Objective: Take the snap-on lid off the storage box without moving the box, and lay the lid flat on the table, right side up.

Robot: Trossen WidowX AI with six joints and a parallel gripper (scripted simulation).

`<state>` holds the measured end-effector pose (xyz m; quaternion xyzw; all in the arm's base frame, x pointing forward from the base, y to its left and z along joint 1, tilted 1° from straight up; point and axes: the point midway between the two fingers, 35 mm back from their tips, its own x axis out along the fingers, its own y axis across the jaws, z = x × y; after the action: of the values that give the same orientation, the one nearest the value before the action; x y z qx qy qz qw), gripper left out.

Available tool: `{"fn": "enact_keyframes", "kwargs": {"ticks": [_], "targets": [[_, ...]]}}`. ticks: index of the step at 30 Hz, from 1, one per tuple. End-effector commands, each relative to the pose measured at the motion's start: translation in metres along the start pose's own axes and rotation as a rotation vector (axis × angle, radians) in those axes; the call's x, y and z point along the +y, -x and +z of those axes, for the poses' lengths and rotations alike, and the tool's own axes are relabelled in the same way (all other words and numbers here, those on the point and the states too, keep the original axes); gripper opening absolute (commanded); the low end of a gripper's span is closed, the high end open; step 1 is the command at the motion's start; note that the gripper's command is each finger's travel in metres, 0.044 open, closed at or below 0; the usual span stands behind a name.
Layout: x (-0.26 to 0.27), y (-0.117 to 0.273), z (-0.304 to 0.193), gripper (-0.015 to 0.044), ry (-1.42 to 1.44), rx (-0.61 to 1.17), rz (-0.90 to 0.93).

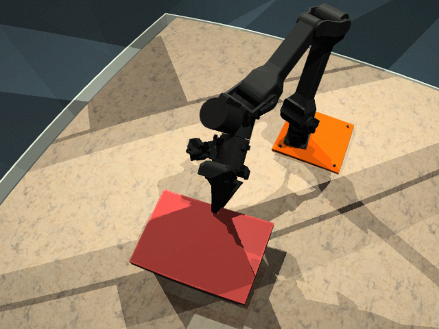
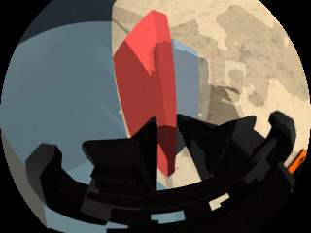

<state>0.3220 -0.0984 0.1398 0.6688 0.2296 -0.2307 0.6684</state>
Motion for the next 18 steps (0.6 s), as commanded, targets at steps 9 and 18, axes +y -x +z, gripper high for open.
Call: {"fn": "enact_keyframes", "kwargs": {"ticks": [9, 18], "targets": [[0.002, 0.001, 0.000, 0.0000, -0.006, -0.002, -0.003], [0.011, 0.008, 0.000, 0.0000, -0.008, -0.002, -0.004]]}}
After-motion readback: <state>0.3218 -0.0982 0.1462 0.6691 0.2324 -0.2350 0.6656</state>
